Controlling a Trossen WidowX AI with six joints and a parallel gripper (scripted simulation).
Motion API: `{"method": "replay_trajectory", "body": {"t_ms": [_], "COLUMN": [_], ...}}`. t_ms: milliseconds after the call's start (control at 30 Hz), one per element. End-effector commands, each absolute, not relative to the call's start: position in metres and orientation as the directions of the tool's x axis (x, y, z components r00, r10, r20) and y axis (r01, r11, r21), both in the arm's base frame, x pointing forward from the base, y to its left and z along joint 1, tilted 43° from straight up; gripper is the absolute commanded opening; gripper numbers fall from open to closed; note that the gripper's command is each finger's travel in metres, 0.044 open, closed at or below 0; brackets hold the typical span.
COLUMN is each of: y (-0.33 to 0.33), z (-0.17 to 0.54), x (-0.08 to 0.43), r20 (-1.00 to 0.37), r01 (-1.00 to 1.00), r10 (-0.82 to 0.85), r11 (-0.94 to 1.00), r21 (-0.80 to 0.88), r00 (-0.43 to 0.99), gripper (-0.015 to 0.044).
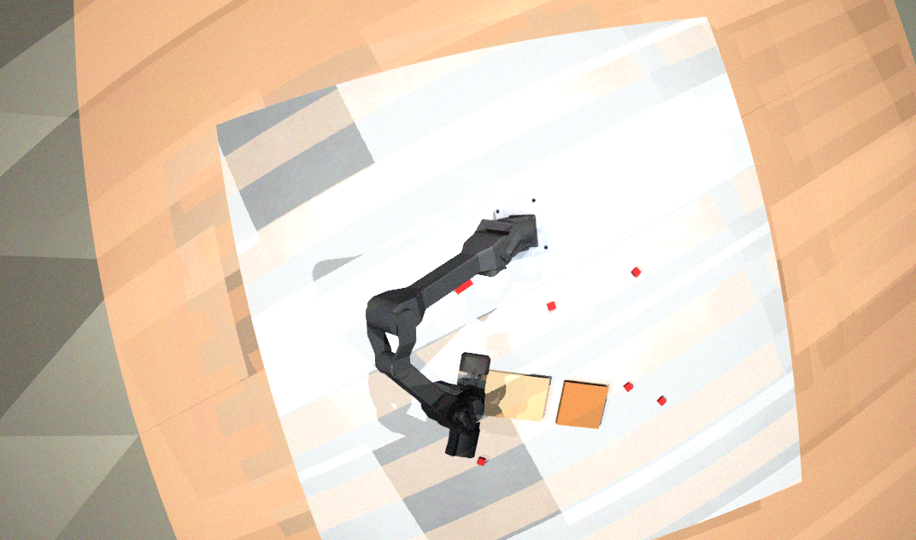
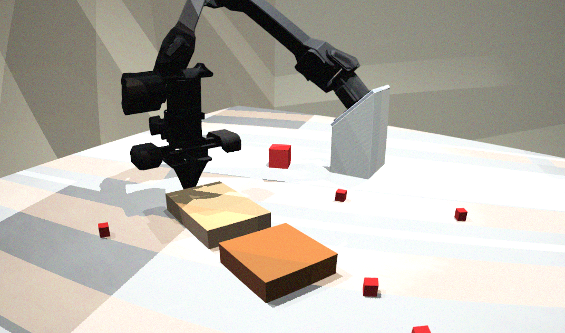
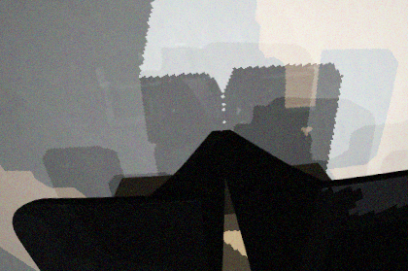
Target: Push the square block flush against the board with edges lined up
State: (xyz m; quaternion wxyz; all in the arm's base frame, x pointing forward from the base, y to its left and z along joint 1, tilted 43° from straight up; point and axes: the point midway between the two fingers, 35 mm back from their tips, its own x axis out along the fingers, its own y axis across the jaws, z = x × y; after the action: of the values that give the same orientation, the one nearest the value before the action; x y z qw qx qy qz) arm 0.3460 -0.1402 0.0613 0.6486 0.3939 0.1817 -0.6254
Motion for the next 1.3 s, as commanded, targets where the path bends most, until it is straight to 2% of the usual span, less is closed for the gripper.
{"method": "replay_trajectory", "body": {"t_ms": [0, 700, 1267], "y": [-0.135, -0.111, -0.129], "z": [0.058, 0.038, 0.053], "x": [0.349, 0.357, 0.352], "r20": [-0.729, -0.730, -0.730], "r01": [0.954, 0.954, 0.954], "r10": [-0.667, -0.666, -0.666], "r11": [-0.090, -0.091, -0.091], "r21": [0.287, 0.287, 0.287], "r00": [0.156, 0.156, 0.156], "gripper": [0.0000, 0.0000, 0.0000]}}
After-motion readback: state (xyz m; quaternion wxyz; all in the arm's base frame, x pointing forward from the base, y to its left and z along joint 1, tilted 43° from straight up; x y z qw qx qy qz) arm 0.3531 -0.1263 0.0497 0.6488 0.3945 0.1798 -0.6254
